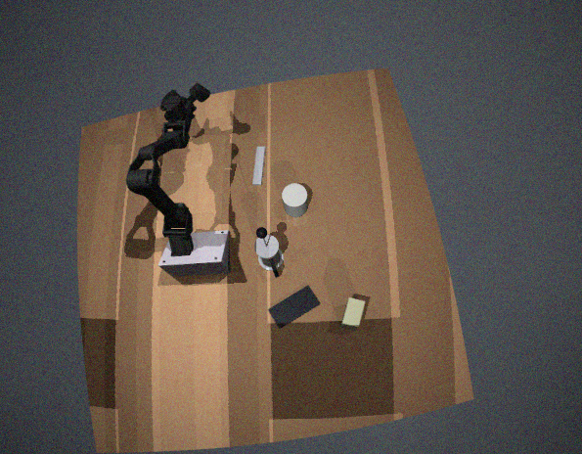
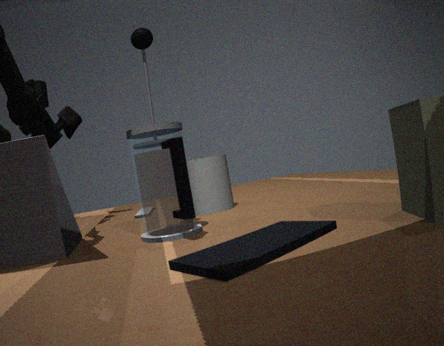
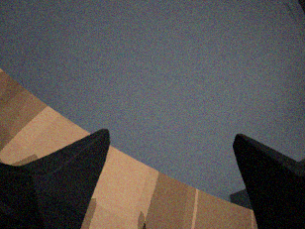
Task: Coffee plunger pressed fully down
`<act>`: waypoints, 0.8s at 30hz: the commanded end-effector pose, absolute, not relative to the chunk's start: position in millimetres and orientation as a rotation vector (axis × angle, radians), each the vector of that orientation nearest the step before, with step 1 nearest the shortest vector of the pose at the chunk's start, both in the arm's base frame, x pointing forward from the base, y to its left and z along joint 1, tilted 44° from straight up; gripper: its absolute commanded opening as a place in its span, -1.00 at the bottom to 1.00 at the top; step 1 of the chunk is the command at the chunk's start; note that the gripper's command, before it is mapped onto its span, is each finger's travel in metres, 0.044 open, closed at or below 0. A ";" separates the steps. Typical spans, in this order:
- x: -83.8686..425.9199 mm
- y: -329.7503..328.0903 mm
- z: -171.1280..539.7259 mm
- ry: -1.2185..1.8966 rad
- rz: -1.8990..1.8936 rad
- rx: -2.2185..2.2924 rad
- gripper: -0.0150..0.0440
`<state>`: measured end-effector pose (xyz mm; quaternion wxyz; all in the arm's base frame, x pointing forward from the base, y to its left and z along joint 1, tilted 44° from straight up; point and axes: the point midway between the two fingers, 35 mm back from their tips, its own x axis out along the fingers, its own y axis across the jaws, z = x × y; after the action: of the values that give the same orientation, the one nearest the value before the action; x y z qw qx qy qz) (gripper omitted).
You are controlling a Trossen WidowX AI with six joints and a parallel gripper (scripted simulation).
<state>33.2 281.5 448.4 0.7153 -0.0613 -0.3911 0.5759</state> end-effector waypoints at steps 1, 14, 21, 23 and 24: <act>35.2 282.3 447.2 -0.861 1.273 -0.144 0.95; 190.1 277.2 364.4 -0.458 1.069 -0.529 1.00; 266.0 221.7 314.8 -0.162 0.947 -0.604 1.00; 284.0 202.0 300.5 -0.073 0.920 -0.598 1.00; 292.8 190.5 293.0 -0.025 0.904 -0.591 1.00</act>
<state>268.5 218.9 309.9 0.8449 -0.2824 -0.0665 0.4495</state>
